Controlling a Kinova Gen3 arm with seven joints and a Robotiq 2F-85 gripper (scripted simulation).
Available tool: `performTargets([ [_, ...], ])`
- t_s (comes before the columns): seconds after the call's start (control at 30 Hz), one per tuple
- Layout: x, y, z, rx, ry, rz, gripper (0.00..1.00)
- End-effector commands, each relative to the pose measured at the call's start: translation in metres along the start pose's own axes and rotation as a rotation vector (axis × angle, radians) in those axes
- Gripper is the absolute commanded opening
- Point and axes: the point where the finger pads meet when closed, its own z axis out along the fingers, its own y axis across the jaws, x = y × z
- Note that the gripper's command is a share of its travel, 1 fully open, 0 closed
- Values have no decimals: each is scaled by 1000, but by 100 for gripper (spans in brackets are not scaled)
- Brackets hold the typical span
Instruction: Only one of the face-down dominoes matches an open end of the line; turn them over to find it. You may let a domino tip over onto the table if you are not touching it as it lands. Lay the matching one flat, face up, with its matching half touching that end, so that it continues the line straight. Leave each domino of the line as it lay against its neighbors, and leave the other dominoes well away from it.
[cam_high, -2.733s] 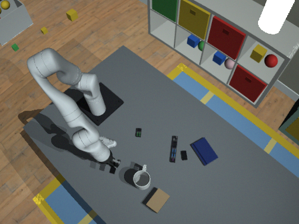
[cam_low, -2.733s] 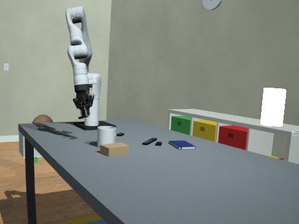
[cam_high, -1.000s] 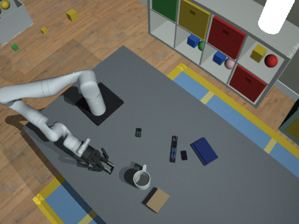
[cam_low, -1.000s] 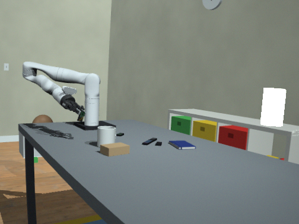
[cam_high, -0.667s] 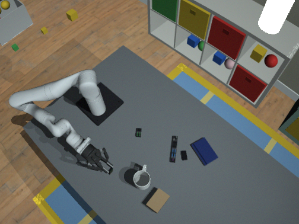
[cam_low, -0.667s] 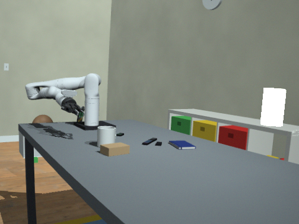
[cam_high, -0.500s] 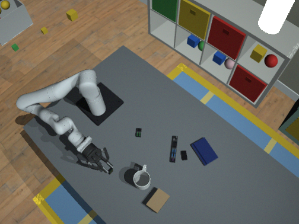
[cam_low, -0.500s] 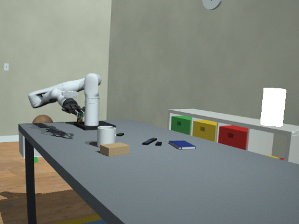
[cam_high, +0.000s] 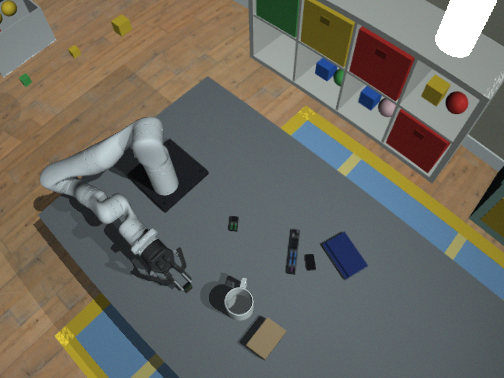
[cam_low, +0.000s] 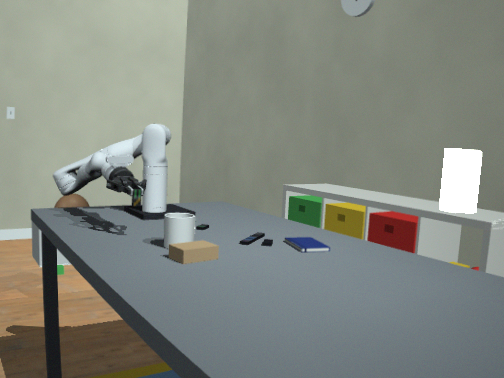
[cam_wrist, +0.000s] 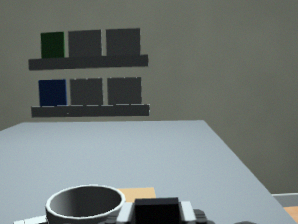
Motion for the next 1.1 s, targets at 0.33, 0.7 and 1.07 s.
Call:
performTargets([
  [0.33,1,2,-1,-9,3,3,29],
  [0.7,-3,2,0,-9,3,3,29],
  [1.07,-17,2,3,-10,3,2,29],
])
